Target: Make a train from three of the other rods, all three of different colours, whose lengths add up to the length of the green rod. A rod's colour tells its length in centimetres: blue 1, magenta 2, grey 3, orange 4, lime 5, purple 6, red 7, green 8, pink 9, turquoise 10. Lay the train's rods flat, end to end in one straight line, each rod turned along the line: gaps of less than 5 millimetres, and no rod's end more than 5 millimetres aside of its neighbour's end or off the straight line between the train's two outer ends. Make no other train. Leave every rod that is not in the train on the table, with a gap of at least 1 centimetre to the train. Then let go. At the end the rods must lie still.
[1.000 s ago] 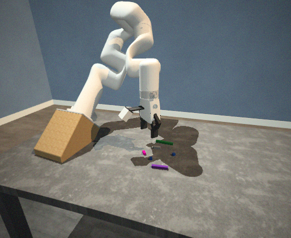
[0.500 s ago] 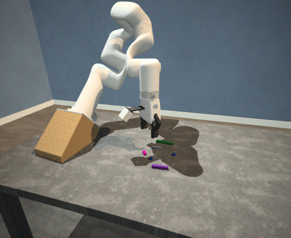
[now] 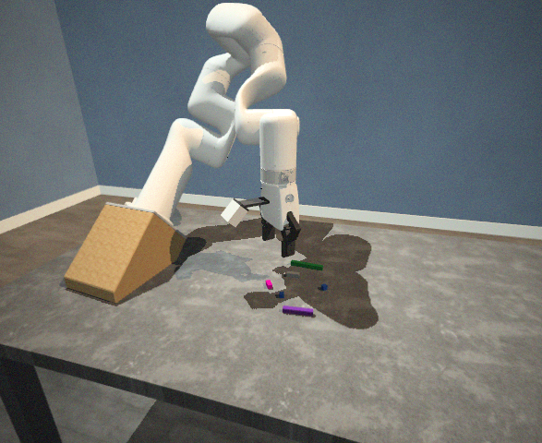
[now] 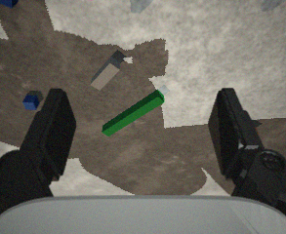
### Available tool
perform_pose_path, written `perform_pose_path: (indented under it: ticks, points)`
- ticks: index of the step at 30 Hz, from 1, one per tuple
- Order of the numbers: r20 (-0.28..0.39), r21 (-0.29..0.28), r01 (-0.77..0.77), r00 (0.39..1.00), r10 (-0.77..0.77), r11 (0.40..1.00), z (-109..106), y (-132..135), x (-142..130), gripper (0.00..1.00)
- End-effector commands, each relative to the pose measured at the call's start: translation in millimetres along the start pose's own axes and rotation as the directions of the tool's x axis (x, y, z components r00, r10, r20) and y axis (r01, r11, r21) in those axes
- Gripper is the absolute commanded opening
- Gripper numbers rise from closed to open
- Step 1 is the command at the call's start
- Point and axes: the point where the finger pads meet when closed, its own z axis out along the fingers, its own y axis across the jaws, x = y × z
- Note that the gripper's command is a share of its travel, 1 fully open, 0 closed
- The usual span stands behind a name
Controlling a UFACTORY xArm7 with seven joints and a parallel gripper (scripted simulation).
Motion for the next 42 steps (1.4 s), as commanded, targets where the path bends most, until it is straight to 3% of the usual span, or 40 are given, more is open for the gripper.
perform_pose_path:
  ticks: [1,10,13,19,25,27,29,33,42]
  points:
    - [0.001,0.004,-0.001,1.000,0.001,1.000,-1.3,-1.4,0.0,1.00]
    - [0.001,0.004,0.010,1.000,-0.010,1.000,-1.4,-1.0,-0.5,1.00]
    - [0.002,0.004,0.122,0.993,-0.122,0.993,-1.8,2.9,-5.5,1.00]
    - [0.003,0.006,0.346,0.938,-0.347,0.938,-2.1,11.0,-15.0,1.00]
    - [0.001,0.006,0.536,0.844,-0.536,0.844,-2.0,18.6,-22.3,1.00]
    - [0.001,0.006,0.536,0.844,-0.536,0.844,-2.0,18.6,-22.3,1.00]
    - [-0.001,0.005,0.635,0.772,-0.635,0.772,-1.6,23.0,-26.1,1.00]
    - [-0.002,0.003,0.702,0.712,-0.702,0.712,-1.3,26.3,-28.6,1.00]
    - [-0.002,0.003,0.707,0.708,-0.707,0.708,-1.2,26.5,-28.7,1.00]
